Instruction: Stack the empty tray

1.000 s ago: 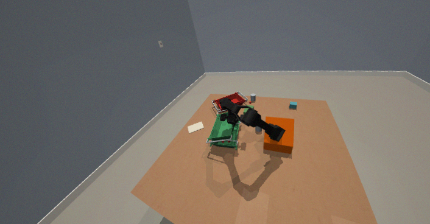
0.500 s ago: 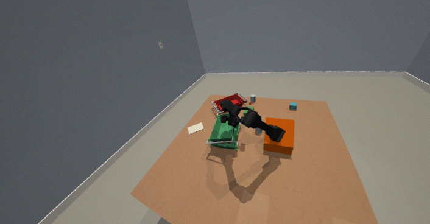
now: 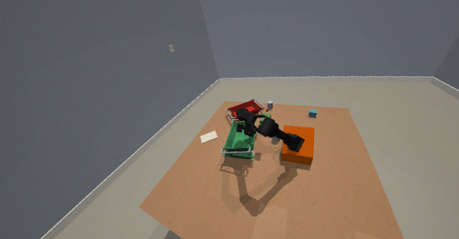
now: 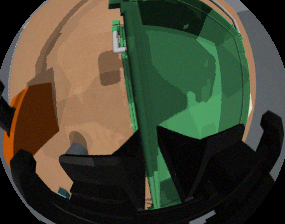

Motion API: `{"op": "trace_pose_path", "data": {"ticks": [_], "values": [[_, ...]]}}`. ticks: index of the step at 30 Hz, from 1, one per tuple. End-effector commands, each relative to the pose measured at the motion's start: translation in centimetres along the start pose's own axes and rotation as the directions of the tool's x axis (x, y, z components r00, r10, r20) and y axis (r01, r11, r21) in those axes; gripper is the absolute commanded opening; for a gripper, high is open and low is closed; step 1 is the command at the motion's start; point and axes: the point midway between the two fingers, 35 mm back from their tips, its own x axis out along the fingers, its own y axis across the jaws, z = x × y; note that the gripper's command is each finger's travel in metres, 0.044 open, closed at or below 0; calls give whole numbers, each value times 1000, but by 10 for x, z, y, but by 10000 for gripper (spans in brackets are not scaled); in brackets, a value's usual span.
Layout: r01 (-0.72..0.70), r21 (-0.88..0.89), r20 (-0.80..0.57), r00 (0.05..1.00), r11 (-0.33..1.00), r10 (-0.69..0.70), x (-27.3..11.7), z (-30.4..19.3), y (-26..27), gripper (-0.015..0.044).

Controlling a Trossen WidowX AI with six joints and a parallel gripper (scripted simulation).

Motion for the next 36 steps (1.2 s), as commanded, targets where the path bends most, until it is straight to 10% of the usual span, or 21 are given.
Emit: {"op": "trace_pose_path", "data": {"ticks": [1, 36], "values": [[-20, 5, -1, 1000, 1000, 20, 8, 2, 5, 0], [-20, 5, 0, 1000, 1000, 20, 18, 2, 7, 0]]}}
